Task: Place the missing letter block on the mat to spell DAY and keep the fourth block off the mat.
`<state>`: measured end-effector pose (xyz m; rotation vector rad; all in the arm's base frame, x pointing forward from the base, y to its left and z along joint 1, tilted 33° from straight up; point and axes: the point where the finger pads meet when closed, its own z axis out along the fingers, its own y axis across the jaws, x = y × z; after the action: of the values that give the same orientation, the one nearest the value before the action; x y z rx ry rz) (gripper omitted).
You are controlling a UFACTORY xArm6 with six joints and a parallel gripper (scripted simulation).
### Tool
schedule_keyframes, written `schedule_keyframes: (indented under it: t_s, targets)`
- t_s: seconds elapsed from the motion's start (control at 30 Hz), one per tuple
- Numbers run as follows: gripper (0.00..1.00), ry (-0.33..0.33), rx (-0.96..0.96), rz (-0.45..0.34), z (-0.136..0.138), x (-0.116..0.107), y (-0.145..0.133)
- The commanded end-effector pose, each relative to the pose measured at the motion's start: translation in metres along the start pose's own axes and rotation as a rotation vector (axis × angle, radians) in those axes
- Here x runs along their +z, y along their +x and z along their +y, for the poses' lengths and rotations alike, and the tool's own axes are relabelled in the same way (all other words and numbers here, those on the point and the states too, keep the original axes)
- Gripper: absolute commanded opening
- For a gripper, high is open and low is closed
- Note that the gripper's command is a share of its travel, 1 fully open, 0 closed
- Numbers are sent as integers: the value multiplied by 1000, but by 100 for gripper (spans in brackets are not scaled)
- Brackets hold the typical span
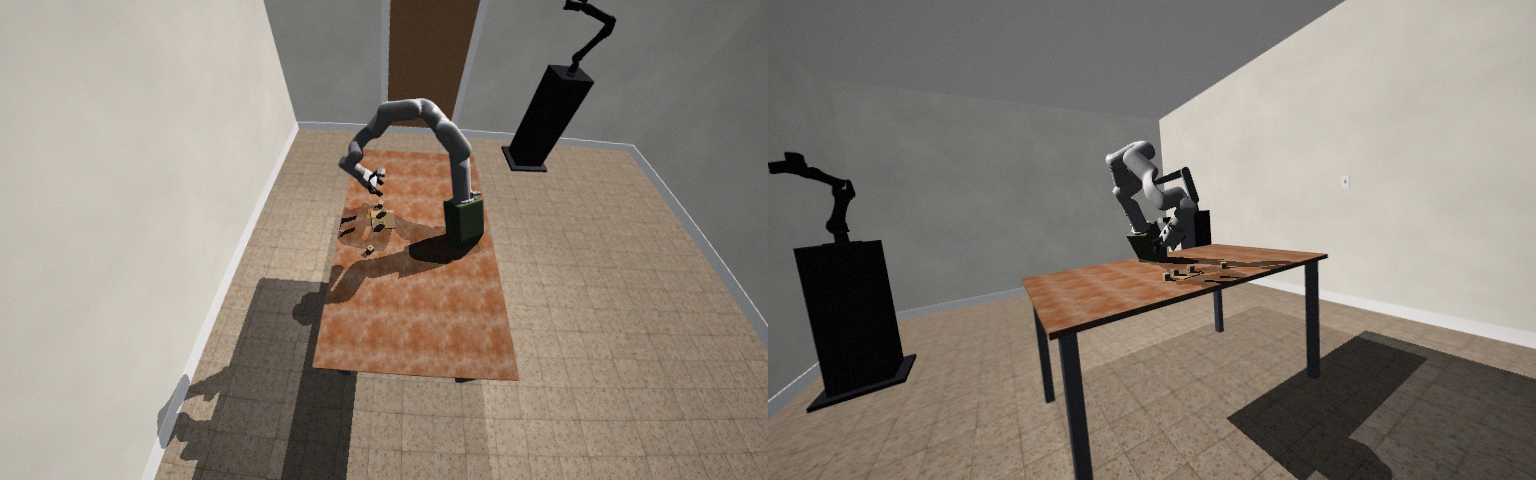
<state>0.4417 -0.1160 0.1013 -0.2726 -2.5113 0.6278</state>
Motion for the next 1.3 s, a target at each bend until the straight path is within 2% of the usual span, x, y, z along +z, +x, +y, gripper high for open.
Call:
schedule_keyframes:
  t_s: [0.0,0.73,0.83,0.9,0.93,1.27]
  targets:
    - [100,-1,1,-4,0,-2,0]
    - [100,7,-7,-14,3,-2,-2]
    - [100,70,-83,-110,34,-7,-19]
    - [100,70,-83,-110,34,-7,-19]
    - [100,103,-130,-165,53,-11,-27]
    - [100,218,-333,-376,137,-24,-47]
